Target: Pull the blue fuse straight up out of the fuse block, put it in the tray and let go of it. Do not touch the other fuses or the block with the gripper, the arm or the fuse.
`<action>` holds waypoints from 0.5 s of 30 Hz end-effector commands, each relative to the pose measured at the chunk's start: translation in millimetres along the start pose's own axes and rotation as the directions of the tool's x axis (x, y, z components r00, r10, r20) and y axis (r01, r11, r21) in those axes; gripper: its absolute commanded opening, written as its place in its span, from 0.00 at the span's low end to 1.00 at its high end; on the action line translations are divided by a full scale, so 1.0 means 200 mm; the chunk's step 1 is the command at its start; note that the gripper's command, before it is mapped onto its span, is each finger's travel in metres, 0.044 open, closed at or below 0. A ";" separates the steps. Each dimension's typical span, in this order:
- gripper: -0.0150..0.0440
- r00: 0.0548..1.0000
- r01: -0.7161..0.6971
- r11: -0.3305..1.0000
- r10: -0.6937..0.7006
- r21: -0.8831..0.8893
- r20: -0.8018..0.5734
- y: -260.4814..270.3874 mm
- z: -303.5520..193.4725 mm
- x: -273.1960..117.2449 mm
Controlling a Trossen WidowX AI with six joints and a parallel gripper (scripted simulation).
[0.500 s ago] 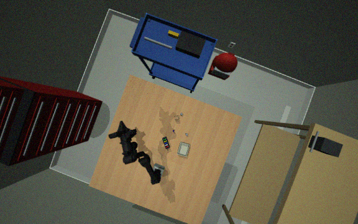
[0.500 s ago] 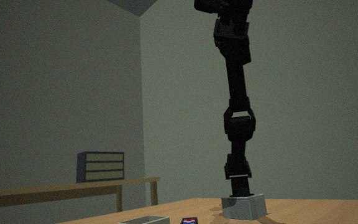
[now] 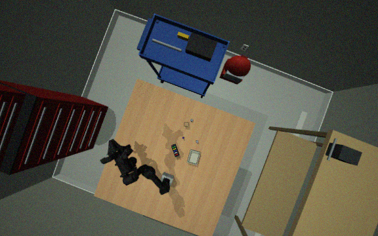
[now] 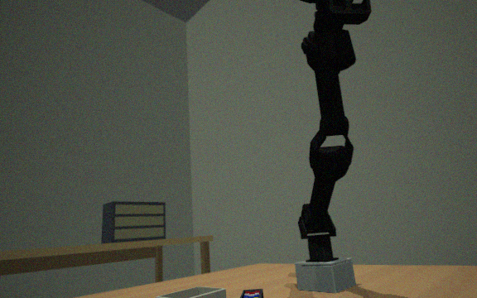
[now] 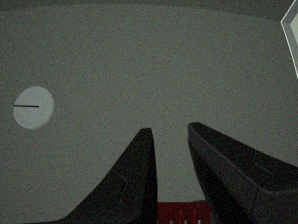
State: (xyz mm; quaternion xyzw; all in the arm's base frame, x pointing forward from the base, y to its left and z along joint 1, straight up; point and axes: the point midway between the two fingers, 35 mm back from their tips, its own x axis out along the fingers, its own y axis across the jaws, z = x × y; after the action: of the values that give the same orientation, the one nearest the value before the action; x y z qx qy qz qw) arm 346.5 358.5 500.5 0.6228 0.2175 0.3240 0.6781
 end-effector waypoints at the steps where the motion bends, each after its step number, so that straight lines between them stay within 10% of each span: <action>1: 0.38 0.989 -0.139 0.986 0.143 0.091 -0.039 0.26 -0.12 -0.15; 15: 0.38 0.781 -0.461 0.713 0.608 0.528 -0.141 1.00 -0.35 -0.80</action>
State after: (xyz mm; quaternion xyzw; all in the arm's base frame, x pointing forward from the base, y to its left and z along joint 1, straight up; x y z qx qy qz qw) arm 191.2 319.5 642.8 0.7342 0.1951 0.4981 0.4180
